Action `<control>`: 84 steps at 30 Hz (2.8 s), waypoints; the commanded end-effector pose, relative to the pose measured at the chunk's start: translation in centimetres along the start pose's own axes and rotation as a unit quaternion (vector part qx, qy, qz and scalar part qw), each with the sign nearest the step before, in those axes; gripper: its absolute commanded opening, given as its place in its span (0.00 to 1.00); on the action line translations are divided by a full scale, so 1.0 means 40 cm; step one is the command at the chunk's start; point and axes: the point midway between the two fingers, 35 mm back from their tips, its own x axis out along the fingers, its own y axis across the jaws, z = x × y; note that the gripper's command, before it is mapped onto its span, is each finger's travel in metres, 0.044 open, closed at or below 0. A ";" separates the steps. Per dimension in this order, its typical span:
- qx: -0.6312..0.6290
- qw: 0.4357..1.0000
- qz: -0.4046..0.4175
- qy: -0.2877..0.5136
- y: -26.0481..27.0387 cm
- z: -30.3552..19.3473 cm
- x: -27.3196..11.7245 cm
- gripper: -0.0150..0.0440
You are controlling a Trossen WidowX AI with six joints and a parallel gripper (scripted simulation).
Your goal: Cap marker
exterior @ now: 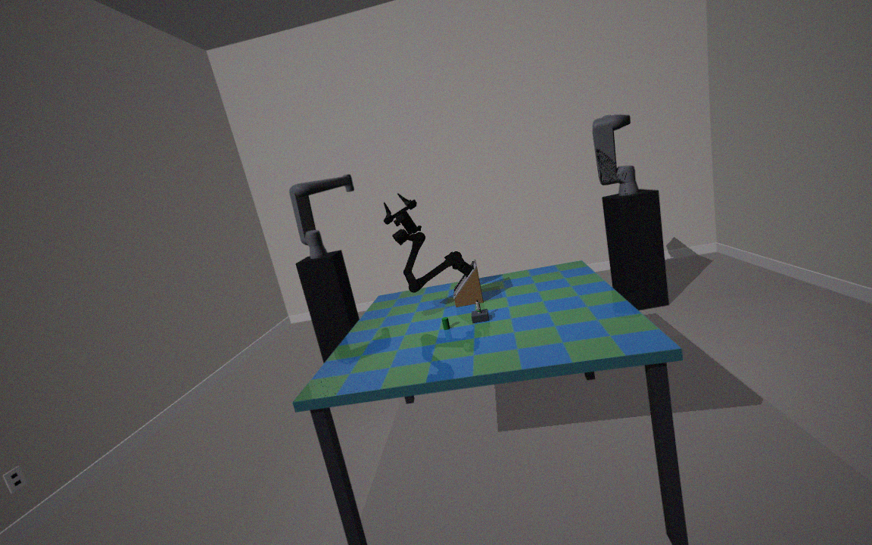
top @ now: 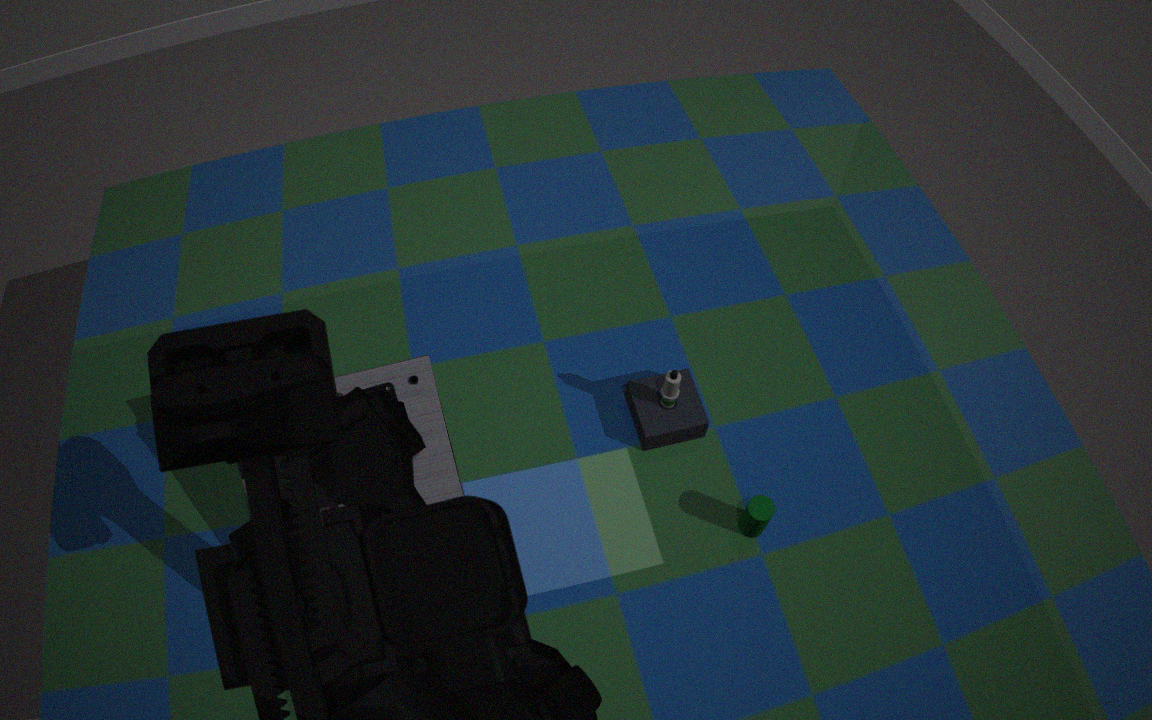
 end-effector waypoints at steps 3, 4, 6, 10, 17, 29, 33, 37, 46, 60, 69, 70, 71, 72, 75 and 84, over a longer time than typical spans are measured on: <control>-0.067 0.997 -0.032 -0.003 -0.045 -0.006 0.018 0.80; -0.111 0.992 -0.053 -0.005 -0.076 -0.006 0.029 0.75; -0.199 0.975 -0.097 -0.008 -0.140 0.000 0.048 0.68; -0.362 0.913 -0.188 -0.012 -0.268 0.045 0.073 0.68; -0.599 0.717 -0.357 -0.001 -0.460 0.216 0.068 0.68; -0.727 0.395 -0.561 0.037 -0.573 0.552 -0.052 0.68; -0.721 0.292 -0.627 0.047 -0.569 0.668 -0.119 0.68; -0.708 0.232 -0.665 0.054 -0.556 0.737 -0.167 0.68; -0.608 -0.007 -0.780 0.143 -0.463 0.942 -0.374 0.68; -0.197 -0.237 -0.844 0.439 -0.173 1.087 -0.789 0.68; 0.035 -0.188 -0.778 0.598 -0.011 1.044 -0.983 0.68; 0.035 -0.188 -0.778 0.598 -0.011 1.044 -0.983 0.68; 0.035 -0.188 -0.778 0.598 -0.013 1.042 -0.984 0.68; 0.035 -0.188 -0.778 0.598 -0.019 1.035 -0.988 0.68; 0.035 -0.188 -0.778 0.598 -0.027 1.025 -0.993 0.68; 0.036 -0.189 -0.778 0.598 0.002 1.040 -1.073 0.68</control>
